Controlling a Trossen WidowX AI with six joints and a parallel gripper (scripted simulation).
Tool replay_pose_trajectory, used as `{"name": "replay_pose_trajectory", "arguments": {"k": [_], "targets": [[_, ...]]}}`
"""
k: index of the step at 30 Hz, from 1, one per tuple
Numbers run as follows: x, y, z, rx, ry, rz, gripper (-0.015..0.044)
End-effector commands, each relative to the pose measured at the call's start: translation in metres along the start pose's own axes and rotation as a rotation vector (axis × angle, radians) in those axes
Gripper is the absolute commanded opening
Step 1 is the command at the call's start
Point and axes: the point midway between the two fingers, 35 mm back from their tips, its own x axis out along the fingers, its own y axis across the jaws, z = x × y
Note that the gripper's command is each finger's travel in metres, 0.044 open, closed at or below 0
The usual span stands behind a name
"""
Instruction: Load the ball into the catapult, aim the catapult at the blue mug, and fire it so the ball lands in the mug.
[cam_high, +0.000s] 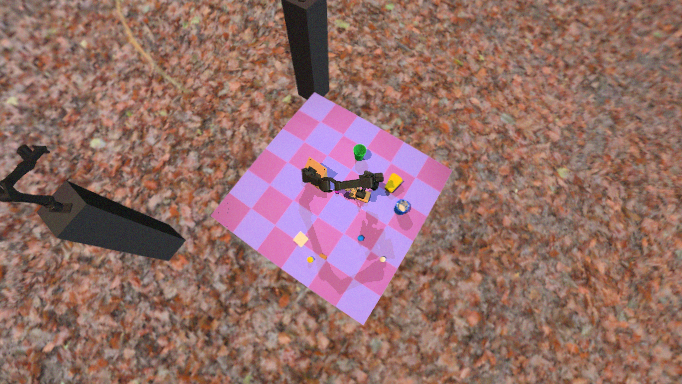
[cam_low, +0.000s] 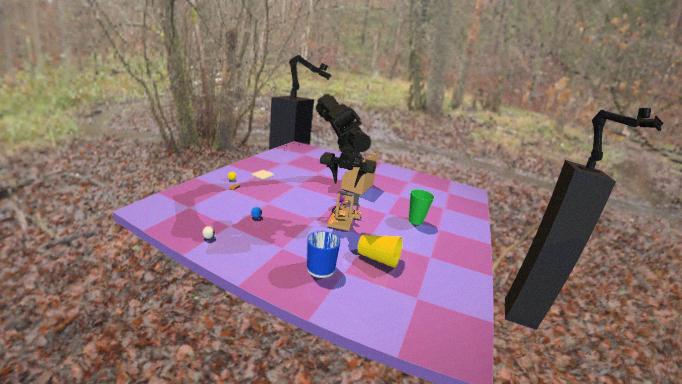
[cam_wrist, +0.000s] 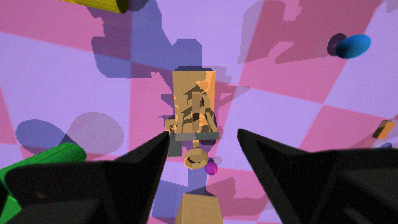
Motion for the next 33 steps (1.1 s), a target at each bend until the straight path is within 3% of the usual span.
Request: {"name": "replay_pose_trajectory", "arguments": {"k": [1, 20, 33], "targets": [[0.012, -0.006, -0.023, 0.036, -0.001, -0.003, 0.0300], [0.088, -0.031, -0.174, 0.202, -0.008, 0.002, 0.0300], [0.105, -0.035, -0.175, 0.204, -0.008, 0.001, 0.0300]]}}
